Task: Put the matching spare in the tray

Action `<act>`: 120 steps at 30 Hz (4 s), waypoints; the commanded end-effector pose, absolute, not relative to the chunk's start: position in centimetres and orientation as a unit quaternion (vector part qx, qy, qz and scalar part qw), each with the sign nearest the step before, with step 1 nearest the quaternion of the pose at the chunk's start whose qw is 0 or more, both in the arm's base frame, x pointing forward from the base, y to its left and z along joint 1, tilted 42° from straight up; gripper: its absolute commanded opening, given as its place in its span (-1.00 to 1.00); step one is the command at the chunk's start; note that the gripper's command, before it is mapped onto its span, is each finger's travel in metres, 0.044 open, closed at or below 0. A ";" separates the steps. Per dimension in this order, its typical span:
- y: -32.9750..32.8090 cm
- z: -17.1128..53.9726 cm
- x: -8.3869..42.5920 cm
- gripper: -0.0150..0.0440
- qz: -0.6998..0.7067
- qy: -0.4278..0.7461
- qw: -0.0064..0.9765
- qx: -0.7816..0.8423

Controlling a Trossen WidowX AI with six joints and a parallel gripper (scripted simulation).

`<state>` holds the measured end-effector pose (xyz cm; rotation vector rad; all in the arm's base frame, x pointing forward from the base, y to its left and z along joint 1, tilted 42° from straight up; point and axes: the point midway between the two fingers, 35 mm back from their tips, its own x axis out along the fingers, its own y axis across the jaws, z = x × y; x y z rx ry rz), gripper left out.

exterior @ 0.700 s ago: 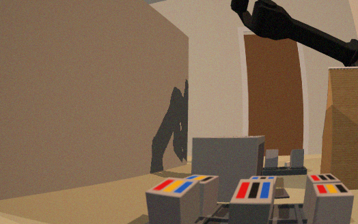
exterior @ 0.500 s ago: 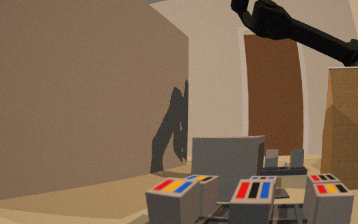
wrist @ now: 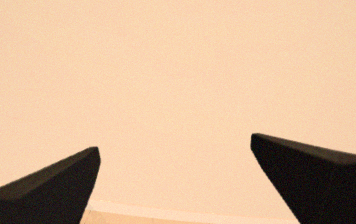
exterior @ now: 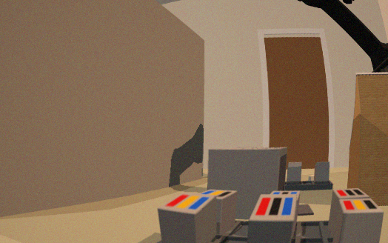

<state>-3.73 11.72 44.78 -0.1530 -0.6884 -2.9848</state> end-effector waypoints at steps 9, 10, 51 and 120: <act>0.0 45.5 -10.9 1.00 -0.962 -0.137 0.222 0.078; -1.4 45.5 -11.2 1.00 -0.958 -0.125 0.241 0.088; -16.5 19.8 33.6 1.00 -0.462 0.518 0.719 0.035; 11.1 -16.2 13.8 0.53 0.324 0.611 0.264 -0.672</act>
